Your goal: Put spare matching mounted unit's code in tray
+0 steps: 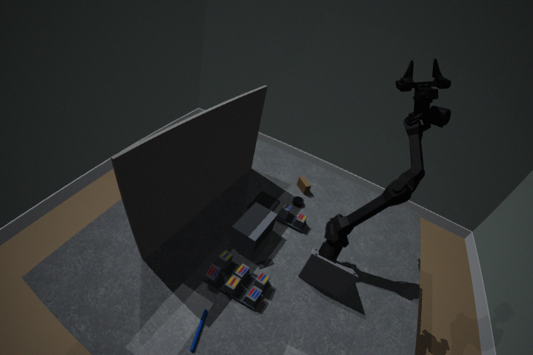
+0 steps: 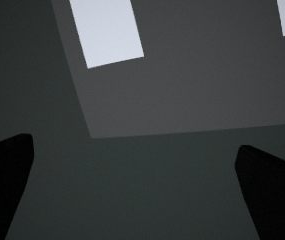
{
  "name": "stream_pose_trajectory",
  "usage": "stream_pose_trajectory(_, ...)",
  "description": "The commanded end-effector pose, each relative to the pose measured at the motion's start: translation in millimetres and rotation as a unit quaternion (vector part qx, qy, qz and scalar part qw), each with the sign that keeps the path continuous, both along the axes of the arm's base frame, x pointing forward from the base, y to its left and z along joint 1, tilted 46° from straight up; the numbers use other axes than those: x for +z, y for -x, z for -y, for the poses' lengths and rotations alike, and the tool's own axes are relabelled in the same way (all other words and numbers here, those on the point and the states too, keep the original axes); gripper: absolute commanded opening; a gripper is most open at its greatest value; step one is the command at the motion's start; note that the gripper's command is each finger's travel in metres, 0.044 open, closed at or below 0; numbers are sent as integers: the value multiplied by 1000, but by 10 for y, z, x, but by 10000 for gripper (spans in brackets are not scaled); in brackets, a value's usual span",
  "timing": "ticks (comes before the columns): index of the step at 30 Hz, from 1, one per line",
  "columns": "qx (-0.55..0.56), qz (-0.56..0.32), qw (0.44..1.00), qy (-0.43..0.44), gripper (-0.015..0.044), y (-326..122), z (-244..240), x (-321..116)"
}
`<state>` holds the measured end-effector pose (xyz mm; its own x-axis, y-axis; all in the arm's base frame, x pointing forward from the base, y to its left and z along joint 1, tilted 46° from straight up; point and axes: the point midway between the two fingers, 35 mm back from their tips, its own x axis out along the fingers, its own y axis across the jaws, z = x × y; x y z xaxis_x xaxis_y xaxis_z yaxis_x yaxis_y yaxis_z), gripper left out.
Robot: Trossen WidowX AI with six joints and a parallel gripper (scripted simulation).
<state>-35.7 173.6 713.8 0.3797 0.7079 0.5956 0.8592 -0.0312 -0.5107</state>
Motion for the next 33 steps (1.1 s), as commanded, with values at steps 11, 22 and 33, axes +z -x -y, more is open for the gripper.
stream_pose_trajectory(11, 29, -33, 998, -45, 440, -152, 198, 95)
stream_pose_trajectory(22, 157, -208, 927, -270, 440, -1236, 1108, 301)
stream_pose_trajectory(33, 213, -364, 799, -428, 440, -2322, 1546, -25)
